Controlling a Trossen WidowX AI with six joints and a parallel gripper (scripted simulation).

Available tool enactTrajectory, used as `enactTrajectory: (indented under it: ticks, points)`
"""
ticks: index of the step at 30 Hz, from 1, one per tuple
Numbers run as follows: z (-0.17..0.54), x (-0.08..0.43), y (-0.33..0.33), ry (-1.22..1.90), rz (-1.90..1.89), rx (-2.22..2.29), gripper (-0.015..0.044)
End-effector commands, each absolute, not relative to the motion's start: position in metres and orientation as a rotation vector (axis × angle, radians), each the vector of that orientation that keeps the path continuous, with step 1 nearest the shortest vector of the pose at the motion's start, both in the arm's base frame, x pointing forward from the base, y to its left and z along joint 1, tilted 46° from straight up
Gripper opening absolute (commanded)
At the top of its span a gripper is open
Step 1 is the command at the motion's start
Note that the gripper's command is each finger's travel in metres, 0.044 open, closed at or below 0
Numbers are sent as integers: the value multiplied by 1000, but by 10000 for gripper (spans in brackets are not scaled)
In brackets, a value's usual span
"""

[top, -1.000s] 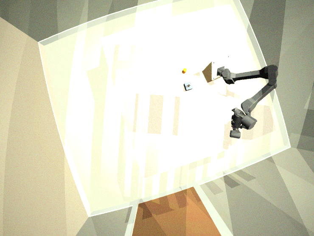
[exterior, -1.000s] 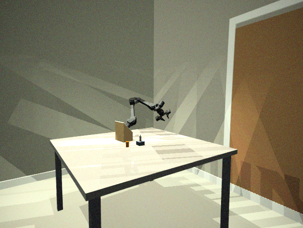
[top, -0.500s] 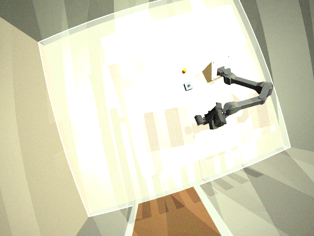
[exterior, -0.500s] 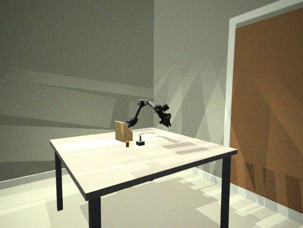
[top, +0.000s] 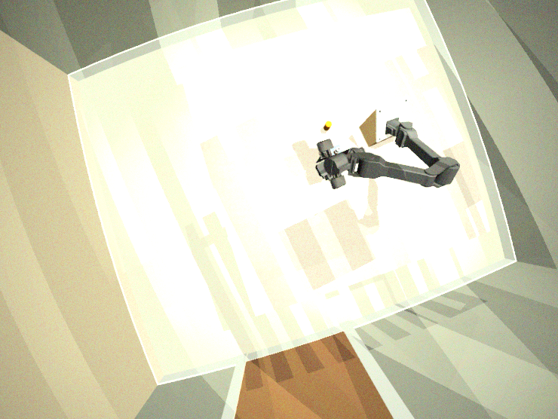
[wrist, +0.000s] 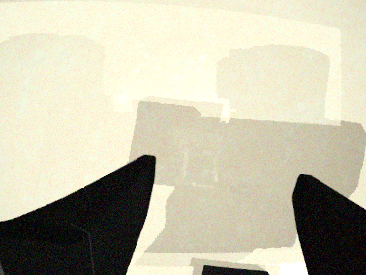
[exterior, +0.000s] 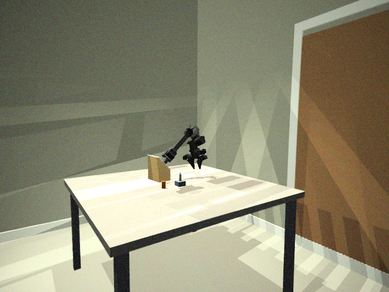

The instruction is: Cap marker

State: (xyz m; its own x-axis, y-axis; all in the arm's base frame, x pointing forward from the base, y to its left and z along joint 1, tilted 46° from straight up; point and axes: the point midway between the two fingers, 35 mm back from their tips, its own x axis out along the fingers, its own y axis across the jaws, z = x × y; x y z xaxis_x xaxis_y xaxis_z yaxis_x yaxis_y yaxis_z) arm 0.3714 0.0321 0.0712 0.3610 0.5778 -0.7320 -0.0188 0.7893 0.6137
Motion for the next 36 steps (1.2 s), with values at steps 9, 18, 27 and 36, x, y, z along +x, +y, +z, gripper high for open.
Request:
enactTrajectory:
  ticks: [9, 18, 27, 36]
  points:
    - [-54, 280, -84, 1677, -417, 1408, 247]
    - [-76, 240, -99, 1804, -677, 1669, 247]
    - [-101, 238, -74, 1805, -675, 1670, 247]
    - [-115, 239, -60, 1805, -675, 1670, 247]
